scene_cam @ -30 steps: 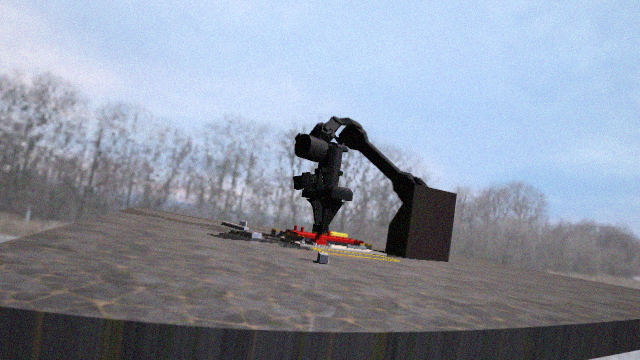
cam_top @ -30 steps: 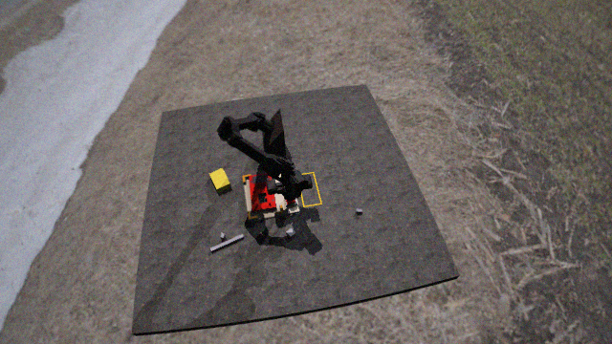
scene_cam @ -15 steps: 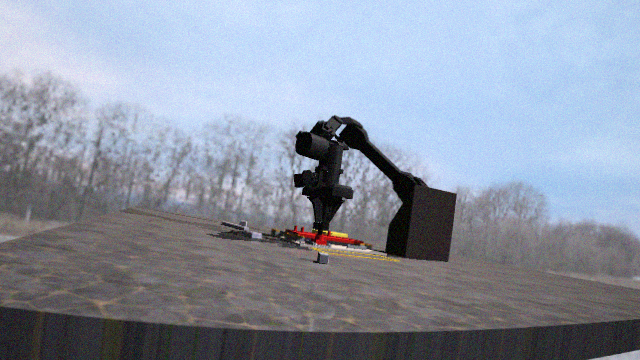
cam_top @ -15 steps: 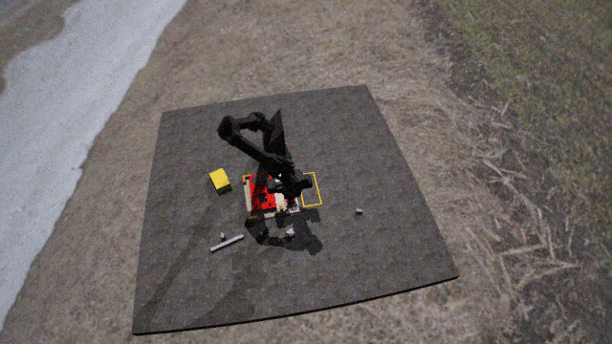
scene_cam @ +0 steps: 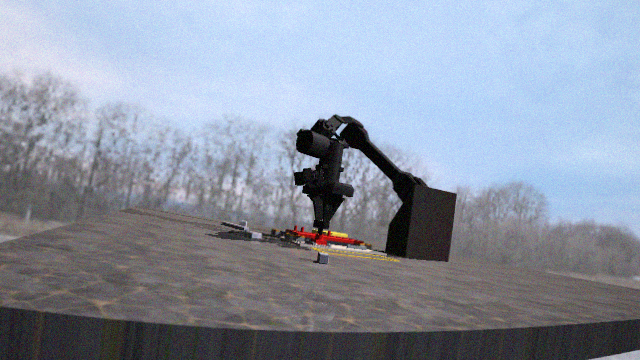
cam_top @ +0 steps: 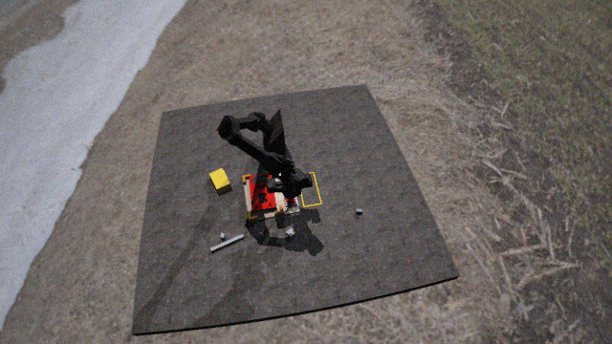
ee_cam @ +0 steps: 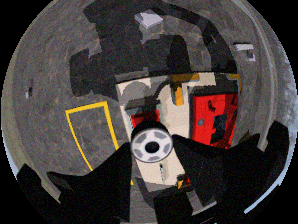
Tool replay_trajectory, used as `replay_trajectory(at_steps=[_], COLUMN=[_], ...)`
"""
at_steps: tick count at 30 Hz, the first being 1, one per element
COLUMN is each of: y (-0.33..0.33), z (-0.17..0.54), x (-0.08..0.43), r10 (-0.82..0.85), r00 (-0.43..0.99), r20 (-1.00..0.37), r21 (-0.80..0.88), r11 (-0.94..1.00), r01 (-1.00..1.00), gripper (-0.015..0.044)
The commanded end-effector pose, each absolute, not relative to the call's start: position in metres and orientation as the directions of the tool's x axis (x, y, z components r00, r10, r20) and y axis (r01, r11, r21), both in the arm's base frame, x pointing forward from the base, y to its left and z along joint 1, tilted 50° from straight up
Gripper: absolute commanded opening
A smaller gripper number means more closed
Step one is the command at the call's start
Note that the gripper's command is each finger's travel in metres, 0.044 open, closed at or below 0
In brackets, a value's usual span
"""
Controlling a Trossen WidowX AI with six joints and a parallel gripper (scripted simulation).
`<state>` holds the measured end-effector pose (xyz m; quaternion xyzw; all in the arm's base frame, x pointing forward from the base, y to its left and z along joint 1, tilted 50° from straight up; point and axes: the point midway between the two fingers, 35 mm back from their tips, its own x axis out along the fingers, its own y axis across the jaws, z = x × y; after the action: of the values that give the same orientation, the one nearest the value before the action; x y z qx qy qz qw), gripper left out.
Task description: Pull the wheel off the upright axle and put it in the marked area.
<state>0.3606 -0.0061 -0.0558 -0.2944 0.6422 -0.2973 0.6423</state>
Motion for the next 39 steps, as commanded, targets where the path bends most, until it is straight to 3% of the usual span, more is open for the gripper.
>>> replay_trajectory(at_steps=[1,39], y=[-0.0028,0.0068], z=[-0.0542,-0.0462], x=[0.3622,0.3619], r10=[-0.757,-0.758], r00=[0.004,0.008], r20=[-0.653,-0.653], r21=[-0.757,-0.757], r11=[0.653,0.653], r01=[0.011,0.008], gripper=[0.0000,0.0000])
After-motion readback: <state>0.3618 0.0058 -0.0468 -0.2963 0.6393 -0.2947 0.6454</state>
